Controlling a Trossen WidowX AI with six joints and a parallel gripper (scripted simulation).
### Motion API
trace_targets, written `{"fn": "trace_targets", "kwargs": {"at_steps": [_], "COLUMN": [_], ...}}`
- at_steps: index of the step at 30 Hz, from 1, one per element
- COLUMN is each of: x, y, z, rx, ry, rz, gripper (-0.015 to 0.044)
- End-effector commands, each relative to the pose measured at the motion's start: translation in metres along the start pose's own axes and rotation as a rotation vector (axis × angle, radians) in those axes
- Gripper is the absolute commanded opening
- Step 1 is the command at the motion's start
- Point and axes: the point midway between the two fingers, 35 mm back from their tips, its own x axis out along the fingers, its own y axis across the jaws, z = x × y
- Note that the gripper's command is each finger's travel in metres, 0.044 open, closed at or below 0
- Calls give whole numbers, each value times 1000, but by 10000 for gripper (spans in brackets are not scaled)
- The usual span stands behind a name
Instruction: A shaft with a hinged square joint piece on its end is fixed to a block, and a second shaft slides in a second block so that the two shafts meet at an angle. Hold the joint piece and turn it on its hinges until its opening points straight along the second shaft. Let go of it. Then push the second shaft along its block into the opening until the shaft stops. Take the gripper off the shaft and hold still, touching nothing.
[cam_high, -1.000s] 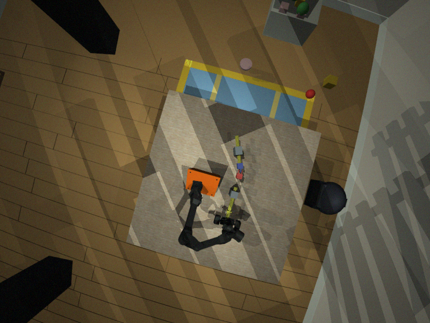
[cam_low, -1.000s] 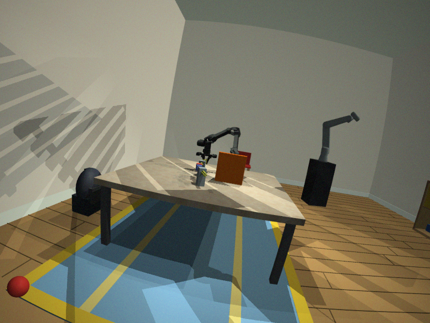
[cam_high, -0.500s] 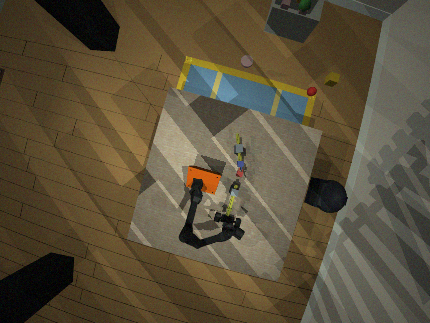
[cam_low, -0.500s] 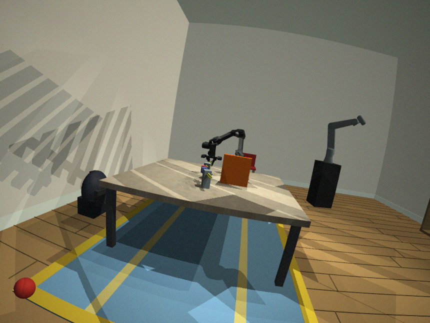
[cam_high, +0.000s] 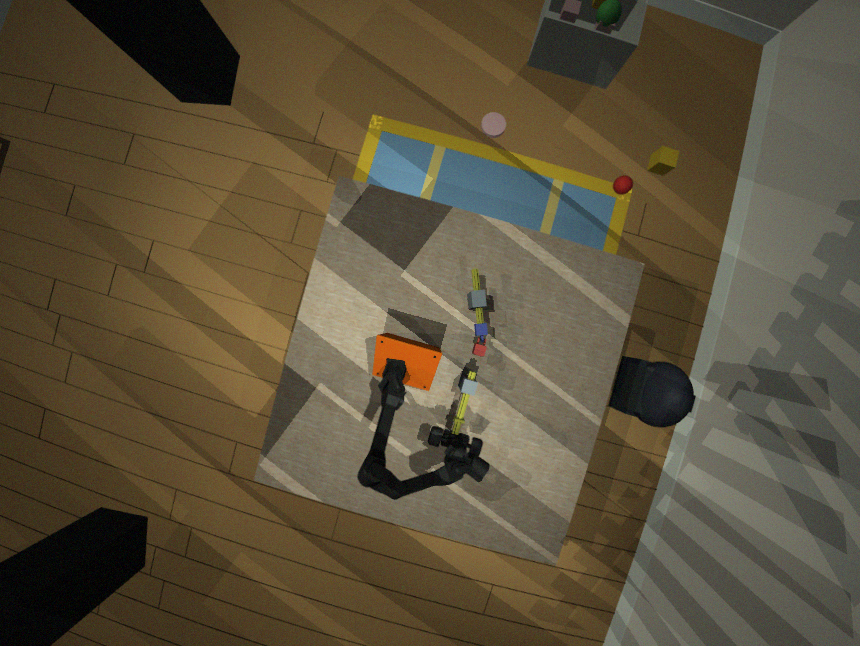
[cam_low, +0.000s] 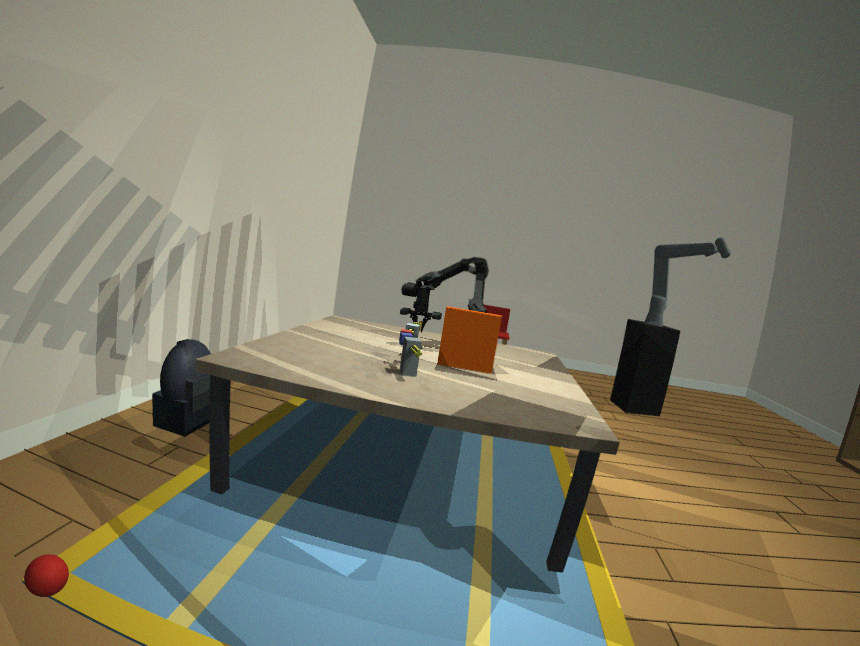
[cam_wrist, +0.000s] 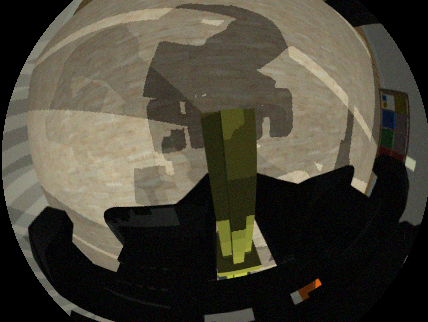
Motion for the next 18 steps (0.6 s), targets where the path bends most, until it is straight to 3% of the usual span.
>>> {"fn": "trace_targets", "kwargs": {"at_steps": [1,18], "x": [0,0], "y": [0,0], "z": [0,0], "rx": [0,0], "ry": [0,0], "rz": [0,0], "gripper": [67,47]}}
